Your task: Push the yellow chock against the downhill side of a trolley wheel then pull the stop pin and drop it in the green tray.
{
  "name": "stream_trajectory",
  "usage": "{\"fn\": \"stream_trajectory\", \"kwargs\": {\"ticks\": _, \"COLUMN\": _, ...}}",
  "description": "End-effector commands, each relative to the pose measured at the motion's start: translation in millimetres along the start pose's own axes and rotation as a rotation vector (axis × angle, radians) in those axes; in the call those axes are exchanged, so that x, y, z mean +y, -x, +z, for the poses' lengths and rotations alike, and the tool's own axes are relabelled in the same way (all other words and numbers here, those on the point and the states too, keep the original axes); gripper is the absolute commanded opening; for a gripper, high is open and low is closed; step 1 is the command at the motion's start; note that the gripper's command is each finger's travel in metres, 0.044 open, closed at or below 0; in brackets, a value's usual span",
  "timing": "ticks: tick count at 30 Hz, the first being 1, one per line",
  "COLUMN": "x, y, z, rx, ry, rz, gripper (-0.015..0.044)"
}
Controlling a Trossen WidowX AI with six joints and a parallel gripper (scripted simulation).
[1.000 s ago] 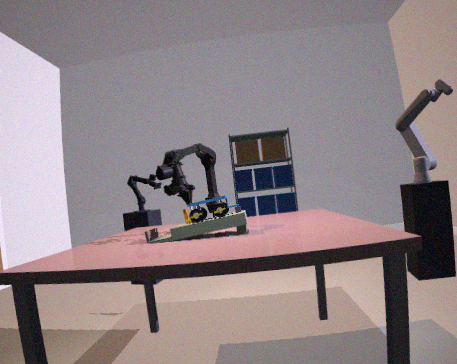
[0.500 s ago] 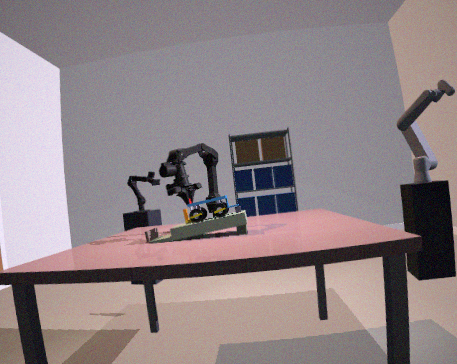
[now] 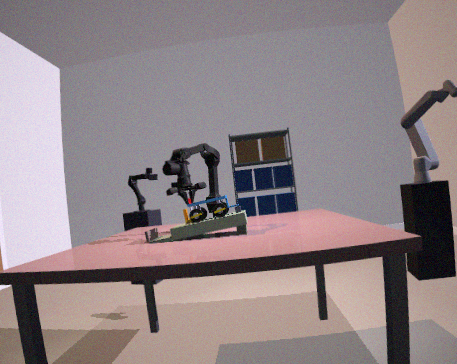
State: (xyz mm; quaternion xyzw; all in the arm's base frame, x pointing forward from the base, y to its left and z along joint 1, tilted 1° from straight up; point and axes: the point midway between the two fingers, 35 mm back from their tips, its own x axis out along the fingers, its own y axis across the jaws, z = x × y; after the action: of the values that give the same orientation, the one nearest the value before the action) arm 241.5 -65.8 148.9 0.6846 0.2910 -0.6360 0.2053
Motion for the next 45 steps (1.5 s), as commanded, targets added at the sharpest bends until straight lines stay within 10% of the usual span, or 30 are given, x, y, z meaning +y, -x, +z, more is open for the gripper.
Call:
{"fn": "stream_trajectory", "kwargs": {"ticks": 1, "x": -1, "y": 1, "z": 0, "rx": -0.017, "ry": -0.125, "rz": 0.021, "gripper": 0.0000}}
{"fn": "stream_trajectory", "kwargs": {"ticks": 20, "x": -3, "y": 1, "z": -4, "rx": -0.065, "ry": -0.672, "rz": 0.116, "gripper": 0.0000}}
{"fn": "stream_trajectory", "kwargs": {"ticks": 45, "x": -8, "y": -27, "z": 16, "rx": -0.102, "ry": -0.696, "rz": 0.192, "gripper": 0.0000}}
